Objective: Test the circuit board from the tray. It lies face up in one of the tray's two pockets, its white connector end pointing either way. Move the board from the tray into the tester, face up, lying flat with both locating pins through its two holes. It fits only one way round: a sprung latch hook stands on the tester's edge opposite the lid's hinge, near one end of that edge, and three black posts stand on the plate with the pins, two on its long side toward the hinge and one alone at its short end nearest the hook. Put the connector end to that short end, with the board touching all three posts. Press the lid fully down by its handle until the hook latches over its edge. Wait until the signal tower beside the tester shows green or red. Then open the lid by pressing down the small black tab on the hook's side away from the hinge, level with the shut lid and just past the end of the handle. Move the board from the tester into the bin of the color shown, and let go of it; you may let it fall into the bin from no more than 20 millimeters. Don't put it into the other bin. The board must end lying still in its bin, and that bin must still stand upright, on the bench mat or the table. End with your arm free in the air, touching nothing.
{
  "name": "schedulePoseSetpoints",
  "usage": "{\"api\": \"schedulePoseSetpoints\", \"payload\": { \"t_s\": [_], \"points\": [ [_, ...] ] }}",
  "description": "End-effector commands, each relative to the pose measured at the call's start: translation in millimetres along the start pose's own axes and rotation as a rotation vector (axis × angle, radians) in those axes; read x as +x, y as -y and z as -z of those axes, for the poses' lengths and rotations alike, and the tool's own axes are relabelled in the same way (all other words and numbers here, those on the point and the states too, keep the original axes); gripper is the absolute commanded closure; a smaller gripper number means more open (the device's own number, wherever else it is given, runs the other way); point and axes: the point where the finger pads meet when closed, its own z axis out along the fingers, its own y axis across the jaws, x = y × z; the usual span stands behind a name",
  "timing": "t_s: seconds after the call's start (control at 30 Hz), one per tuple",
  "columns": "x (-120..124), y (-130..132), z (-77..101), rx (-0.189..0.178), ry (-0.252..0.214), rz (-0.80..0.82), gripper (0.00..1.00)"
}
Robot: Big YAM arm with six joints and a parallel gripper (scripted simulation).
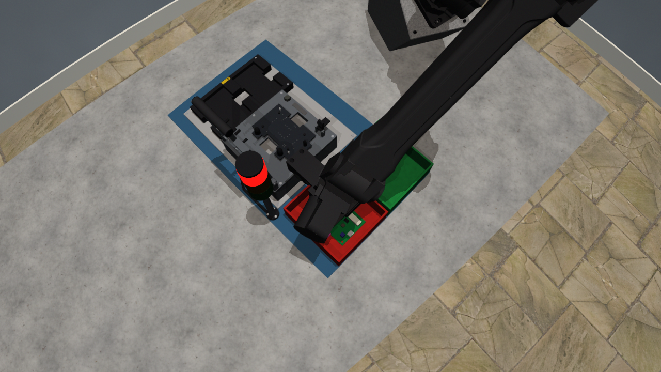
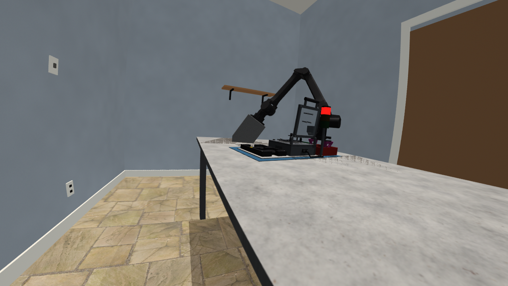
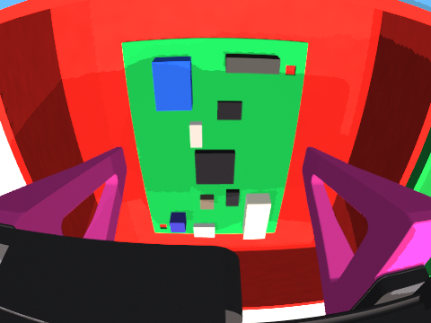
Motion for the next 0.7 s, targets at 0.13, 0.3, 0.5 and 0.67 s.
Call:
{"api": "schedulePoseSetpoints", "payload": {
  "t_s": [0.13,0.3,0.5,0.67],
  "points": [
    [7,-14,5.0,-0.032,-0.006,0.008,0.08],
    [8,-14,6.6,-0.033,-0.006,0.009,0.08],
    [3,-18,31.3,-0.048,-0.005,0.01,0.08],
    [7,-25,59.0,-0.063,-0.01,0.018,0.08]
  ]
}}
